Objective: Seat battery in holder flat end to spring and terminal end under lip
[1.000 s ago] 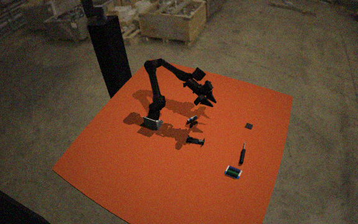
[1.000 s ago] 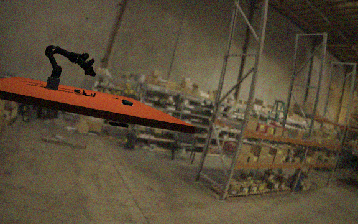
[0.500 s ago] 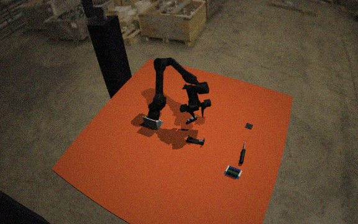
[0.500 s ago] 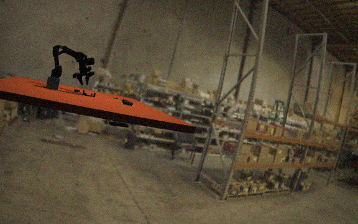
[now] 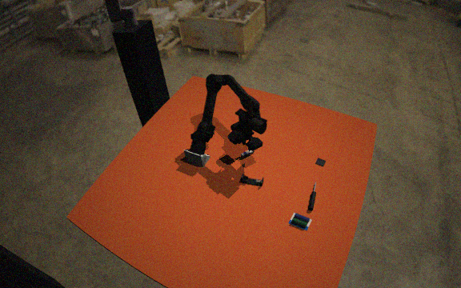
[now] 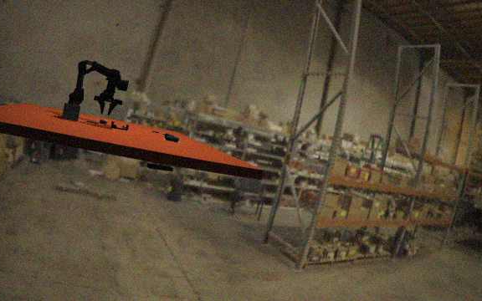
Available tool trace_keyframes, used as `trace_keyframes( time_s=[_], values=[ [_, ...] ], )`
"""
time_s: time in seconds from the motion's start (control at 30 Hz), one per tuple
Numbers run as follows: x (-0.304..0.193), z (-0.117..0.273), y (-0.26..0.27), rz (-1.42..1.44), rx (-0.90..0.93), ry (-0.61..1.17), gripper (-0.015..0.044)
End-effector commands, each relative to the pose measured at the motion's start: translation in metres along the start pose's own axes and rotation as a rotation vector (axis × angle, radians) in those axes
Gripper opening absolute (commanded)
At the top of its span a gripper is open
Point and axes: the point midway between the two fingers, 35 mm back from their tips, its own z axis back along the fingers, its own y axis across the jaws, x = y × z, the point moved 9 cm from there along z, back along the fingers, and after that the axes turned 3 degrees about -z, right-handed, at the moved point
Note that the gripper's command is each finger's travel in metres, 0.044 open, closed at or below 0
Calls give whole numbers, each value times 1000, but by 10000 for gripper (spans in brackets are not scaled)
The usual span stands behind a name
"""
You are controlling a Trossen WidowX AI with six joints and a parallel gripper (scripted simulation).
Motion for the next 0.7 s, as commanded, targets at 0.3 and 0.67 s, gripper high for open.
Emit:
trace_keyframes(
  time_s=[0.3, 0.67],
  values=[
    [-2, -7, 1, -45, -14, 9, 230],
    [-2, -25, 1, -44, -13, 9, 230]
  ],
)
